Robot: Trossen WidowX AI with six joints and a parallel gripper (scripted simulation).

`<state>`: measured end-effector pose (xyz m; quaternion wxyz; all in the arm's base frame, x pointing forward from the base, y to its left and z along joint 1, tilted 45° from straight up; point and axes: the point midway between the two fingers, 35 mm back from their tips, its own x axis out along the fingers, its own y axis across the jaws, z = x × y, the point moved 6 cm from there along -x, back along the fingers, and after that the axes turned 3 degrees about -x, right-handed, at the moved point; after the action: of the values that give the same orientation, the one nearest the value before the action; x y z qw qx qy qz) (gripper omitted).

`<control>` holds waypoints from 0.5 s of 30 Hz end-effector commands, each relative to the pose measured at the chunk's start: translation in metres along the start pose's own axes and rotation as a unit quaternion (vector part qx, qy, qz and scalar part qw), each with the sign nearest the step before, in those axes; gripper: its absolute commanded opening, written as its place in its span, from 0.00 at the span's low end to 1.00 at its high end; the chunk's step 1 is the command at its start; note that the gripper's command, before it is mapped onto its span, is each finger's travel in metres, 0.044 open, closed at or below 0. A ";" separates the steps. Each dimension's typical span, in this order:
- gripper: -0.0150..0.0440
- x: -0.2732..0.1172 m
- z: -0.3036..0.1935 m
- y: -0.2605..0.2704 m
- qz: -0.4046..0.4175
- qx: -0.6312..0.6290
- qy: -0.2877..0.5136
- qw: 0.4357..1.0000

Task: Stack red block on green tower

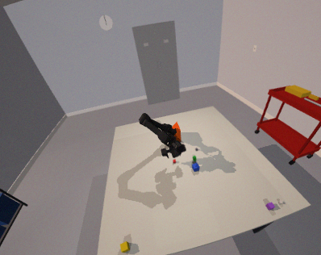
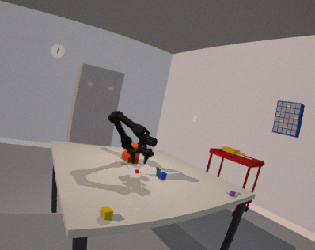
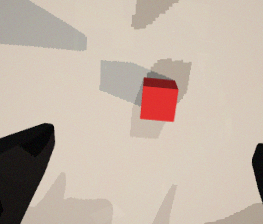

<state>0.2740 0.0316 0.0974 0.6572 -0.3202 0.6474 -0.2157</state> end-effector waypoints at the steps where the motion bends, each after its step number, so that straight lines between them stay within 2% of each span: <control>1: 1.00 0.010 0.000 -0.002 -0.001 -0.002 0.000 1.000; 5: 1.00 0.031 0.001 -0.002 -0.002 -0.002 0.000 1.000; 15: 1.00 0.037 0.001 -0.002 -0.002 -0.002 0.000 1.000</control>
<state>0.2779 0.0074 0.0767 0.6603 -0.3189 0.6444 -0.2169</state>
